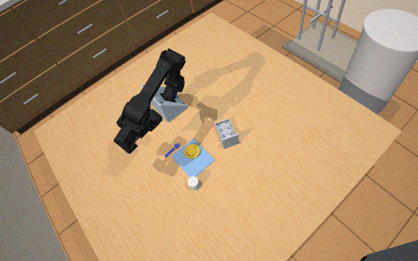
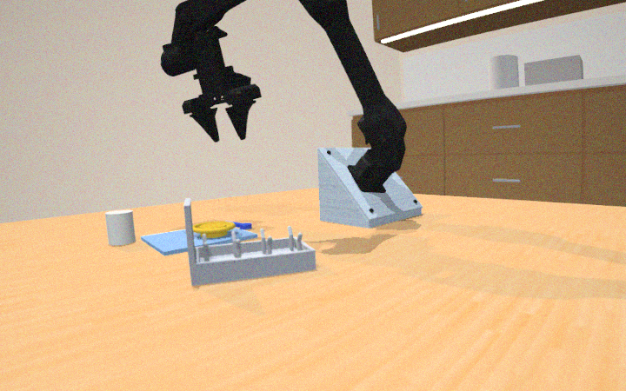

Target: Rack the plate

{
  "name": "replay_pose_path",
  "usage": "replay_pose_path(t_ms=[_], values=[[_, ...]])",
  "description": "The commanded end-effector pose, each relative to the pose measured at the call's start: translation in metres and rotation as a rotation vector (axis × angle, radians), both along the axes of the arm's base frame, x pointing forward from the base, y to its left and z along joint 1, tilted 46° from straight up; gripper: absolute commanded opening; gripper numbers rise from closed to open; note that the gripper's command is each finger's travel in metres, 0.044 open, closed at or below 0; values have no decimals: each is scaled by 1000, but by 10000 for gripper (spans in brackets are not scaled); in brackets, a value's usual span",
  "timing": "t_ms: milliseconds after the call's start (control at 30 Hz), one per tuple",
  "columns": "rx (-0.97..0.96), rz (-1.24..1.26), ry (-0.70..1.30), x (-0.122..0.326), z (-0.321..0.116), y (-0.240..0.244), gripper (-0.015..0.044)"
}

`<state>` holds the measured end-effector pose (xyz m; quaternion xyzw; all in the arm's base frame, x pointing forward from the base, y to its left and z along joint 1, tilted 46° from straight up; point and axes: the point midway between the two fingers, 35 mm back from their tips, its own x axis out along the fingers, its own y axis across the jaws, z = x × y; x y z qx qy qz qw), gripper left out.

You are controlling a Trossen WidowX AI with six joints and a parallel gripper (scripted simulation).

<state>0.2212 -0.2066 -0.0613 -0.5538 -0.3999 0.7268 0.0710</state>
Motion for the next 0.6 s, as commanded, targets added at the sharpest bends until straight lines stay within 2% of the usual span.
replay_pose_path(t_ms=[0,567], values=[[2,4,-4,0,0,0,400],[211,386,-357,20,19,16,400]])
